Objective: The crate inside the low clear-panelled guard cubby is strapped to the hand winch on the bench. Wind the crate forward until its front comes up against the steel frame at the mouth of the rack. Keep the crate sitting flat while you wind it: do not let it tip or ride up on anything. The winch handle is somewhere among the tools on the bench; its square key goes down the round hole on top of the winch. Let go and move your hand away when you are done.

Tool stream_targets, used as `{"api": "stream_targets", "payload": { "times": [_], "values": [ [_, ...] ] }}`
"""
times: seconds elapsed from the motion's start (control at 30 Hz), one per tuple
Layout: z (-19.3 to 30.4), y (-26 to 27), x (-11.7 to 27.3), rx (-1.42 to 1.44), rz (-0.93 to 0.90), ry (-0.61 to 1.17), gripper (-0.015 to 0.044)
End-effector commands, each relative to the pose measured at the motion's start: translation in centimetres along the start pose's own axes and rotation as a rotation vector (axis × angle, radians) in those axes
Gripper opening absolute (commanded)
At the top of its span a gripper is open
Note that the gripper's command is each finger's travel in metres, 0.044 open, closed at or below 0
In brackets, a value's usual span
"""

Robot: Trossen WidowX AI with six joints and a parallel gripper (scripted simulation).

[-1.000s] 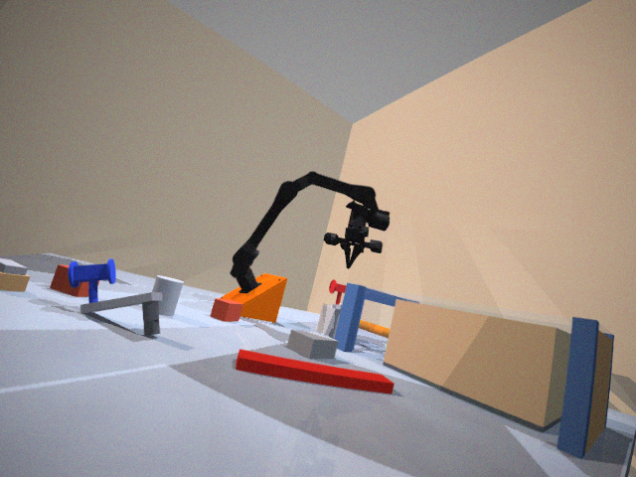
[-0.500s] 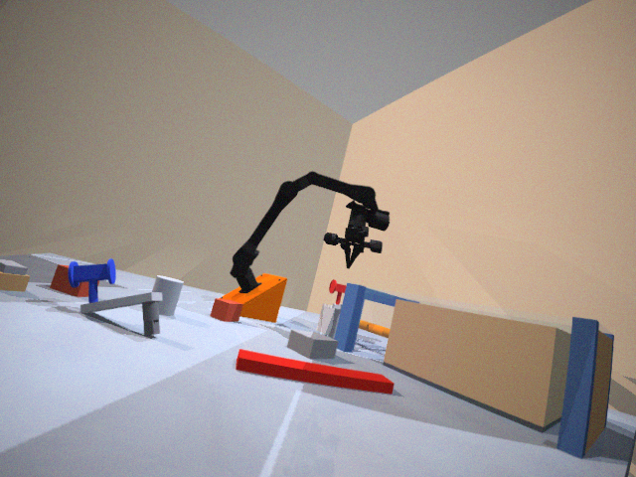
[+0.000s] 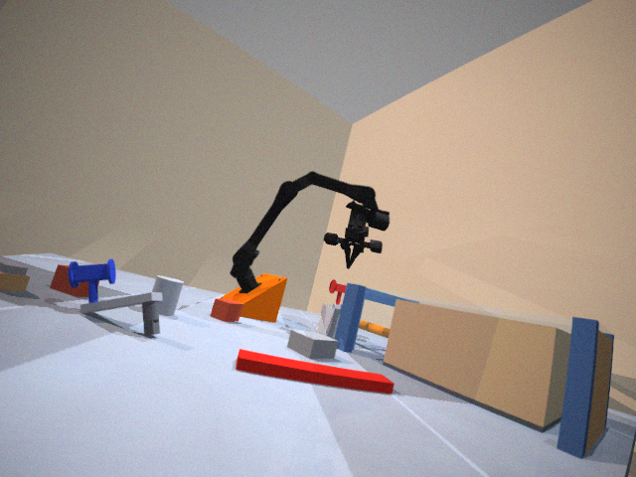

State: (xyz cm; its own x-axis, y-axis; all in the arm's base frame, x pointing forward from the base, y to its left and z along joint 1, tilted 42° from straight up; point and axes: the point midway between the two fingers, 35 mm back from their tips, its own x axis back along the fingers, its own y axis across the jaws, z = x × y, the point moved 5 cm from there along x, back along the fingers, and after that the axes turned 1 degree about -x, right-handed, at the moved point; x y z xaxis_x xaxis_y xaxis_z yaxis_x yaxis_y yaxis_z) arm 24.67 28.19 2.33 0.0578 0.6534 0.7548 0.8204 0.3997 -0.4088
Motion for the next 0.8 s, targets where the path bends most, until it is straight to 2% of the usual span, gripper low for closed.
{"api": "stream_targets", "payload": {
  "times": [0.0, 0.23, 0.33, 0.57, 0.77],
  "values": [
    [0.0, 0.0, 0.0, -0.002, 0.004, 0.000, 0.0000],
    [0.0, 0.0, 0.0, -0.002, 0.004, 0.000, 0.0000],
    [-0.4, 0.0, -0.1, 0.129, -0.017, 0.020, 0.0079],
    [-2.5, 0.0, -0.7, 0.734, -0.133, 0.071, 0.0263],
    [-4.3, -0.3, -1.3, 1.246, -0.264, 0.046, 0.0420]
  ]
}}
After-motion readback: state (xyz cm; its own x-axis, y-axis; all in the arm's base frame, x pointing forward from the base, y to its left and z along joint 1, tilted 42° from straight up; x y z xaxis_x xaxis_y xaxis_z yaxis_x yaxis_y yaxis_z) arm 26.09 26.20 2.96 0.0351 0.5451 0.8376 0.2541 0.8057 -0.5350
